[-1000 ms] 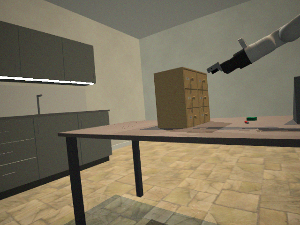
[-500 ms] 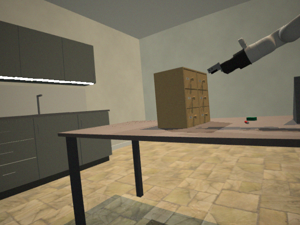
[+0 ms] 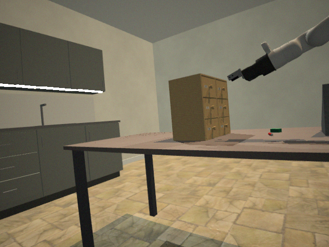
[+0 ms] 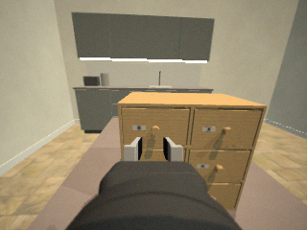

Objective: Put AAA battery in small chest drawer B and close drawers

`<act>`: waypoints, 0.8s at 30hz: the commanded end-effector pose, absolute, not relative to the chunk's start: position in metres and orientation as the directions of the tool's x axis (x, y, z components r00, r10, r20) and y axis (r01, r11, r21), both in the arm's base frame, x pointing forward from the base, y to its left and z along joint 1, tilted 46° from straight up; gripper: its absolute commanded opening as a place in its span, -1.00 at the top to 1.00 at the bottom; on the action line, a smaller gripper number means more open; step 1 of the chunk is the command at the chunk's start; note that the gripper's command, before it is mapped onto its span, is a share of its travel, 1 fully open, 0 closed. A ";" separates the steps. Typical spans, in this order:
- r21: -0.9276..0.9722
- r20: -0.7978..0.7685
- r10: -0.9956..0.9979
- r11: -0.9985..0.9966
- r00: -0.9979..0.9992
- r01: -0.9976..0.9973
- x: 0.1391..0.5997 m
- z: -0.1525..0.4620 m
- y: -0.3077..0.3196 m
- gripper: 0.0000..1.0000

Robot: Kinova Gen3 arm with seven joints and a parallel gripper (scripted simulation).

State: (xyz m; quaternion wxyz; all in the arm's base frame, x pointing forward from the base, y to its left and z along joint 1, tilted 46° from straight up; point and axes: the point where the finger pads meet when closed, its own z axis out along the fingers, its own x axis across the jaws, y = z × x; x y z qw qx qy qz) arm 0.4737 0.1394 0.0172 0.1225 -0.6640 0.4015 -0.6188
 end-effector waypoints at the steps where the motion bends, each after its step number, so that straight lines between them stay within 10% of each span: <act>1: -0.666 0.718 -0.689 -0.643 -0.094 -0.379 0.475 0.018 0.137 -0.34; 24: -0.666 0.718 -0.690 -0.644 -0.090 -0.377 0.508 0.011 0.129 -0.34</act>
